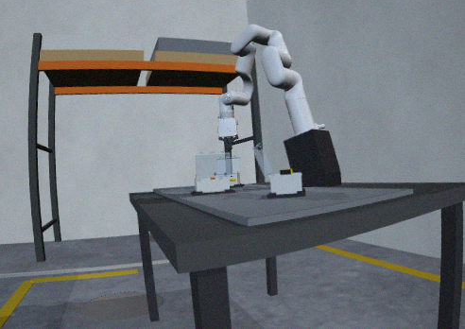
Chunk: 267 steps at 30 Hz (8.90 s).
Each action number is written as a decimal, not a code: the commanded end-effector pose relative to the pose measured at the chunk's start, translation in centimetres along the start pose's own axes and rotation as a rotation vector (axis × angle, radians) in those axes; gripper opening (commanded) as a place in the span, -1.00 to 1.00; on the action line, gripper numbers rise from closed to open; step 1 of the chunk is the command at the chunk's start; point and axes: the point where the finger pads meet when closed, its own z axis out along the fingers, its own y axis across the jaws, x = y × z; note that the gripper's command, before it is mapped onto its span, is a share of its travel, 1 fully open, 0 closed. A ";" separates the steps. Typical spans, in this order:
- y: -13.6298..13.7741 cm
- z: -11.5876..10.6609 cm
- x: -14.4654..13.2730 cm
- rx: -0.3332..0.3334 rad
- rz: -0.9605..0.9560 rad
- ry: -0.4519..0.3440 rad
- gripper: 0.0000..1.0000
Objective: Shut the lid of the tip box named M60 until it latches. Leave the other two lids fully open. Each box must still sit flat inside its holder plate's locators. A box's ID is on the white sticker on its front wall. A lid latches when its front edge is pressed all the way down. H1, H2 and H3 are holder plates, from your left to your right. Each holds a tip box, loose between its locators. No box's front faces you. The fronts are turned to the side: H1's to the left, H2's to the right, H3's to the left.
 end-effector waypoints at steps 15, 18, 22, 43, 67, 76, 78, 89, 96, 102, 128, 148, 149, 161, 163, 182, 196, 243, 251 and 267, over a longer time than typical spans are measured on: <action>-0.1 2.6 0.1 0.003 0.000 0.002 -1.00; -0.1 3.1 0.1 0.003 0.000 0.002 -1.00; -0.1 3.8 0.1 0.003 0.000 0.002 -1.00; -0.1 5.9 0.1 0.003 0.000 0.002 -1.00; -0.1 5.7 -1.6 0.003 0.000 0.002 -1.00; -0.1 5.5 -2.8 0.003 0.000 0.002 -1.00; -0.1 5.5 -3.0 0.003 0.000 0.002 -1.00; -0.1 5.3 -4.3 0.003 0.000 0.002 -1.00; -0.1 5.3 -4.9 0.003 0.000 0.002 -1.00; -0.1 5.2 -5.7 0.003 0.000 0.002 -1.00; -0.1 4.7 -8.9 0.003 0.000 0.001 -1.00; -0.1 4.7 -9.4 0.003 0.000 0.001 -1.00; -0.1 4.7 -9.4 0.003 0.000 0.001 -1.00; -0.1 3.3 -9.4 0.003 0.000 0.001 -1.00; -0.1 3.1 -9.4 0.003 0.000 0.001 -1.00; -0.1 -0.2 -9.4 0.003 0.000 0.001 -1.00; -0.1 -0.9 -9.4 0.003 0.000 0.001 -1.00; -0.1 2.4 -12.6 0.003 0.000 0.001 -1.00; -0.1 3.6 -13.7 0.003 0.000 0.001 -1.00; -0.1 6.3 -16.3 0.003 0.000 0.001 -1.00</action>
